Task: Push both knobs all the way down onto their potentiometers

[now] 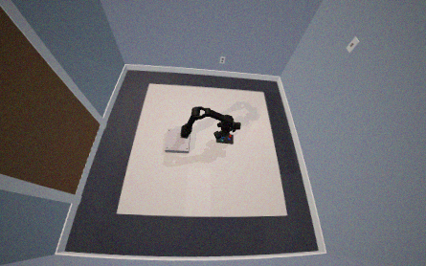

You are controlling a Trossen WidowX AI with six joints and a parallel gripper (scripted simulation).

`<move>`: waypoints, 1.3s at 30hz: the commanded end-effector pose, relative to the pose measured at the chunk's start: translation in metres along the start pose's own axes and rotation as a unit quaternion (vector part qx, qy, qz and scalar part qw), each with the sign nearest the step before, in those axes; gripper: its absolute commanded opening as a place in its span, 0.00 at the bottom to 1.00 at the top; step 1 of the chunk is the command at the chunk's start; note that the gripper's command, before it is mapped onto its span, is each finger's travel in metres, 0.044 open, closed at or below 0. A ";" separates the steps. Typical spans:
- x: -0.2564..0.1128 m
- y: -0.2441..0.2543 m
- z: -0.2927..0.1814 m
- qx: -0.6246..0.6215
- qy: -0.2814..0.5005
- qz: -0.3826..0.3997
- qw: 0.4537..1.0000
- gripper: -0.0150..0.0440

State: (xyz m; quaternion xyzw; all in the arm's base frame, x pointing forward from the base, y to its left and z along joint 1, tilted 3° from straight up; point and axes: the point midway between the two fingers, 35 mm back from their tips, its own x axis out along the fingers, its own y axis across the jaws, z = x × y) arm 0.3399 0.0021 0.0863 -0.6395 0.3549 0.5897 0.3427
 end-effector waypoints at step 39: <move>0.012 0.001 0.001 -0.002 -0.003 0.003 1.000 0.25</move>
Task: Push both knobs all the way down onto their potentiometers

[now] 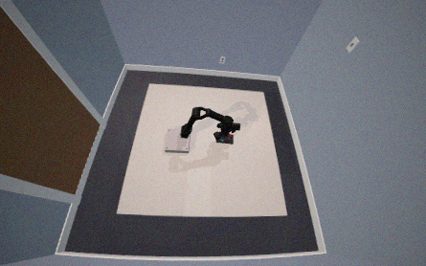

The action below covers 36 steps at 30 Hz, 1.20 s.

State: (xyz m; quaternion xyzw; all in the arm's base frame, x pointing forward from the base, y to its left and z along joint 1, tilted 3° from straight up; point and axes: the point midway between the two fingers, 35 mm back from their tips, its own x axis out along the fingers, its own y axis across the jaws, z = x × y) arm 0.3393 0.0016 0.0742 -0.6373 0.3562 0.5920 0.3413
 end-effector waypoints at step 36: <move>0.013 0.000 0.000 -0.002 -0.001 -0.001 1.000 0.25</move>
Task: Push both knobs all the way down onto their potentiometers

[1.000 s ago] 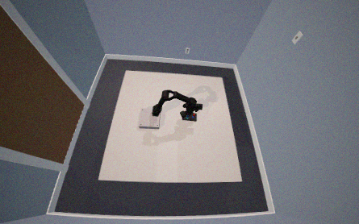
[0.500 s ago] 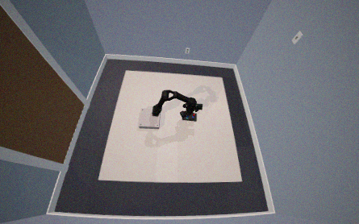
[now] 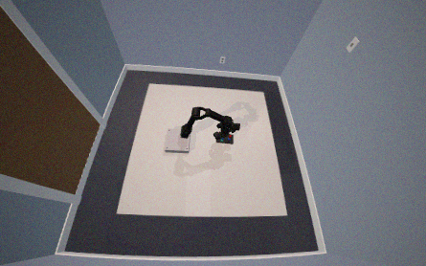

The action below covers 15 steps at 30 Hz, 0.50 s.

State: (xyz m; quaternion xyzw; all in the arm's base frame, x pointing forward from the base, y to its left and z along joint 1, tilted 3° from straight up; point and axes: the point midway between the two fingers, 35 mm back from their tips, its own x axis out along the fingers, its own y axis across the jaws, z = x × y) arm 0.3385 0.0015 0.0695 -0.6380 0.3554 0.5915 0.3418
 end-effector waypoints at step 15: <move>0.015 -0.001 0.000 -0.002 -0.002 0.001 1.000 0.25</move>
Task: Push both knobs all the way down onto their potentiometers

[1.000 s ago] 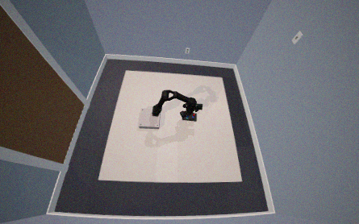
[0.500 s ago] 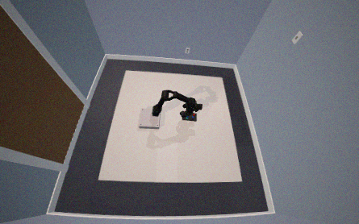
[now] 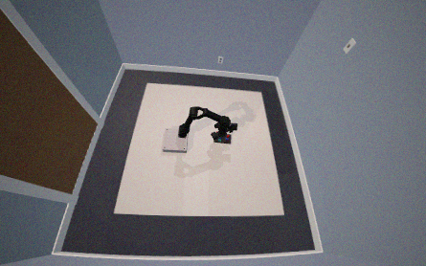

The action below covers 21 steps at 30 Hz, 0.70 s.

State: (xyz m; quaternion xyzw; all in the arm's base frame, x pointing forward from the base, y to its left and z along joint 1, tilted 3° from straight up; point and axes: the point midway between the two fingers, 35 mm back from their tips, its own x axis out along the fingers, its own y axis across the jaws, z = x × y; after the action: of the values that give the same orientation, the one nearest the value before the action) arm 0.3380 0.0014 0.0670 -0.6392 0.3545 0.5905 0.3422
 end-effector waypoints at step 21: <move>0.019 -0.001 -0.001 -0.002 -0.003 0.002 1.000 0.25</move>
State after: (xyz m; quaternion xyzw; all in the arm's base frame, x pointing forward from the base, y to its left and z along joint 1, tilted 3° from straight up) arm 0.3379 0.0013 0.0628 -0.6423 0.3523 0.5874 0.3440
